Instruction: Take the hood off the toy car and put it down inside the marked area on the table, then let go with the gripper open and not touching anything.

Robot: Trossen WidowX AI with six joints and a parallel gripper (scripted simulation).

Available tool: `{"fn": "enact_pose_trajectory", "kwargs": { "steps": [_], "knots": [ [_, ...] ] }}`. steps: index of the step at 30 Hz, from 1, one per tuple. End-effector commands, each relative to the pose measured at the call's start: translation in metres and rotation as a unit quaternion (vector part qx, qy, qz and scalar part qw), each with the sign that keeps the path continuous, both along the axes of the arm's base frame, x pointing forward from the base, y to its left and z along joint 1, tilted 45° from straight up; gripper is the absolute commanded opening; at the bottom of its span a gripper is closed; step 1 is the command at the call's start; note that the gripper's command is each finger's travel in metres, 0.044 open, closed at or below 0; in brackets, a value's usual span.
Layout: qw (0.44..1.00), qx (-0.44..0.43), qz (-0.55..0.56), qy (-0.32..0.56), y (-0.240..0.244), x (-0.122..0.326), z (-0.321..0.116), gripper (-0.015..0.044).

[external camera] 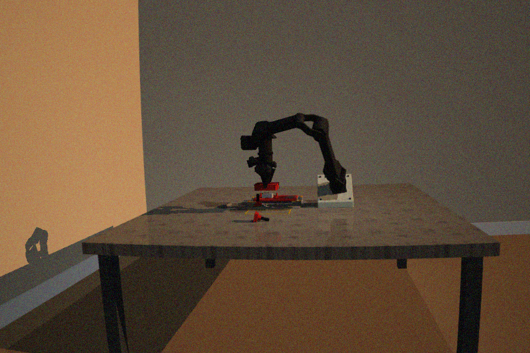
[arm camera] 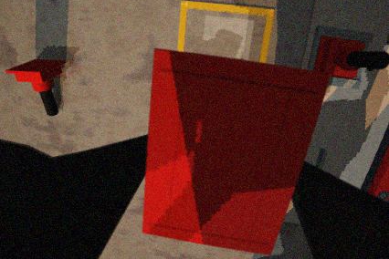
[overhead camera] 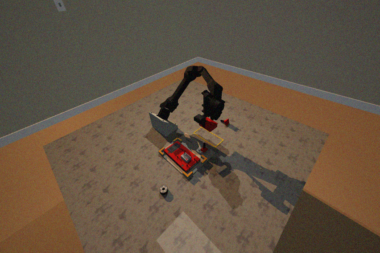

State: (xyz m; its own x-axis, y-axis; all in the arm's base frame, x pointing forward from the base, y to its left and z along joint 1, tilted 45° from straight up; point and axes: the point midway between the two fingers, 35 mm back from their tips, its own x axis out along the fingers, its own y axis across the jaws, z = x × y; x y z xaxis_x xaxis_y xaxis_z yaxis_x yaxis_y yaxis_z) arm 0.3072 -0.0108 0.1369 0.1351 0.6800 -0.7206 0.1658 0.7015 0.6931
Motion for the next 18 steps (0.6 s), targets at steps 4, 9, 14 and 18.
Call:
{"fn": "enact_pose_trajectory", "kwargs": {
  "steps": [4, 9, 14, 18],
  "knots": [
    [1.000, 0.002, -0.002, 0.000, 0.0042, 0.0002, -0.0008, 0.0000],
    [1.000, 0.002, -0.002, 0.000, 0.0063, 0.0010, -0.0033, 0.0000],
    [1.000, 0.001, -0.002, 0.000, 0.0084, 0.0018, -0.0057, 0.0000],
    [1.000, 0.001, -0.002, 0.000, 0.0101, 0.0024, -0.0076, 0.0000]
  ]
}}
